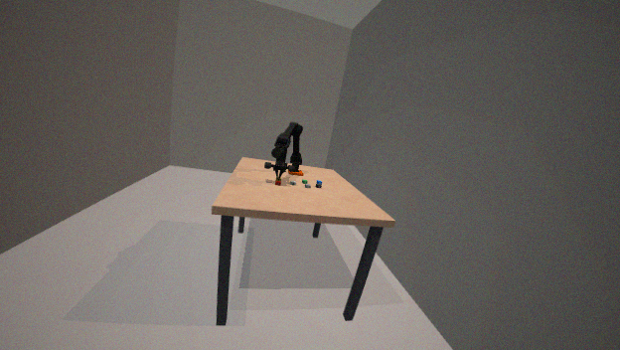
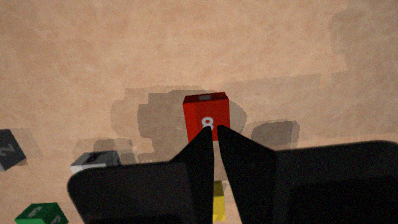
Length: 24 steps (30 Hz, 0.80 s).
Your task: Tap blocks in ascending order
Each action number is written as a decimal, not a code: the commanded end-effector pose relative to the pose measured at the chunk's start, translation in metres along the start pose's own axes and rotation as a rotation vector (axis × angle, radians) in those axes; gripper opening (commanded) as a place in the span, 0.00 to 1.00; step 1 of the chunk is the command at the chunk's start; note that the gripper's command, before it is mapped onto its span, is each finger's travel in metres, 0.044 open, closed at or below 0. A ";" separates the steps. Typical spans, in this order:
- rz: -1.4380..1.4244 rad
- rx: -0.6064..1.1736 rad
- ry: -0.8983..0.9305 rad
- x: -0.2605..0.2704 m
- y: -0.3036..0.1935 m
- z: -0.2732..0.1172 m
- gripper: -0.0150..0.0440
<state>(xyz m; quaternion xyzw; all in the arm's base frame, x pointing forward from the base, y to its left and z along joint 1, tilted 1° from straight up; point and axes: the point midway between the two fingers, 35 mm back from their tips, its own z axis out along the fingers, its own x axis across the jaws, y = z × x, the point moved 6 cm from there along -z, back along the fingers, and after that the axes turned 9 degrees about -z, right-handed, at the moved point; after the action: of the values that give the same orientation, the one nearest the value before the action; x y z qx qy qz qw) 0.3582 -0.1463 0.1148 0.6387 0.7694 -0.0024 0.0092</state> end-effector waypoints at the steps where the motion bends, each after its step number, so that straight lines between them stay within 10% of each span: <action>1: 0.004 -0.014 -0.007 0.000 0.001 -0.016 0.29; 16: 0.003 -0.014 -0.006 0.003 0.000 -0.097 0.29; 24: 0.003 -0.013 0.004 0.106 -0.015 -0.096 0.29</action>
<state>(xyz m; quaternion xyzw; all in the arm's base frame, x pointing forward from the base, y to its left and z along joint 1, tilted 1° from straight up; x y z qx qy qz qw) 0.3390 -0.0760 0.2088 0.6388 0.7693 0.0004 0.0105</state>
